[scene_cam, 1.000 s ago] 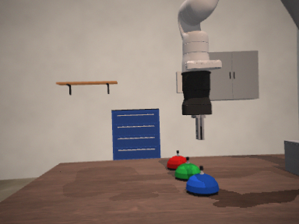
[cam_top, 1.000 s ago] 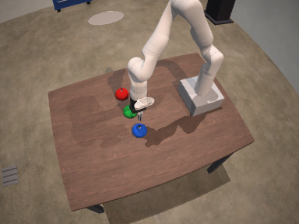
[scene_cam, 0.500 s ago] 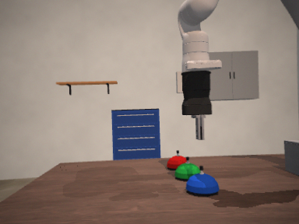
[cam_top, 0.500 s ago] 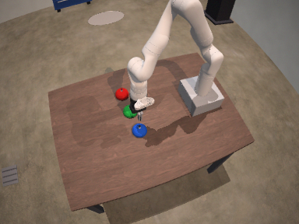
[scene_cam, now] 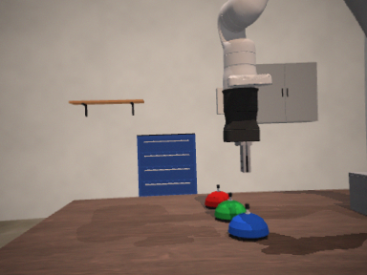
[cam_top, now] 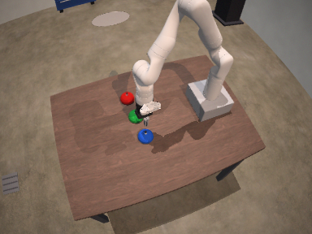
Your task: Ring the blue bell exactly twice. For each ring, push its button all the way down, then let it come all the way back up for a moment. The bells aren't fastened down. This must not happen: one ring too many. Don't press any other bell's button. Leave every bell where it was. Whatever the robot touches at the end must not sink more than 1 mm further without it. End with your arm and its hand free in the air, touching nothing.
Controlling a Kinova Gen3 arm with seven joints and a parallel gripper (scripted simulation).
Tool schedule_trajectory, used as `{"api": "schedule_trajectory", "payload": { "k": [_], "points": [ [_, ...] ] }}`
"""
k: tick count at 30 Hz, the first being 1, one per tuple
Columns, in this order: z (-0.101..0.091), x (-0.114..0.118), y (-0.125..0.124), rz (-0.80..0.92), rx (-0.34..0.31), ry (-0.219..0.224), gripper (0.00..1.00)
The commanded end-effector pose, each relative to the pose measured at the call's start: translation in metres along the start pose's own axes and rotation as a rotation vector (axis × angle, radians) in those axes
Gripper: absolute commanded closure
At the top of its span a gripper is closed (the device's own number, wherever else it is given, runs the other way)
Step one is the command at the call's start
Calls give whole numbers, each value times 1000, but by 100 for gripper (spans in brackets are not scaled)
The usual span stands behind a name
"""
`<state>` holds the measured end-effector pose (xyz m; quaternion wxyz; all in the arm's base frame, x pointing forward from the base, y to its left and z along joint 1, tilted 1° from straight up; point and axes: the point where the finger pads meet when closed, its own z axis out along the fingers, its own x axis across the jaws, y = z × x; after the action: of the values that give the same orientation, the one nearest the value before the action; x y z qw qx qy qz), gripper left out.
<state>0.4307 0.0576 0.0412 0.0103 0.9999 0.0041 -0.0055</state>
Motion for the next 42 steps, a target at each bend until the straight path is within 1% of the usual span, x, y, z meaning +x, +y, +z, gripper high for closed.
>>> {"api": "schedule_trajectory", "payload": {
  "k": [1,8,16,18,33,42],
  "points": [
    [1,0,1,2,0,-1,83],
    [8,0,0,2,3,-6,83],
    [20,0,0,2,3,-6,83],
    [20,0,0,2,3,-6,83],
    [48,1,-1,2,3,-6,83],
    [56,1,-1,2,3,-6,83]
  ]
}}
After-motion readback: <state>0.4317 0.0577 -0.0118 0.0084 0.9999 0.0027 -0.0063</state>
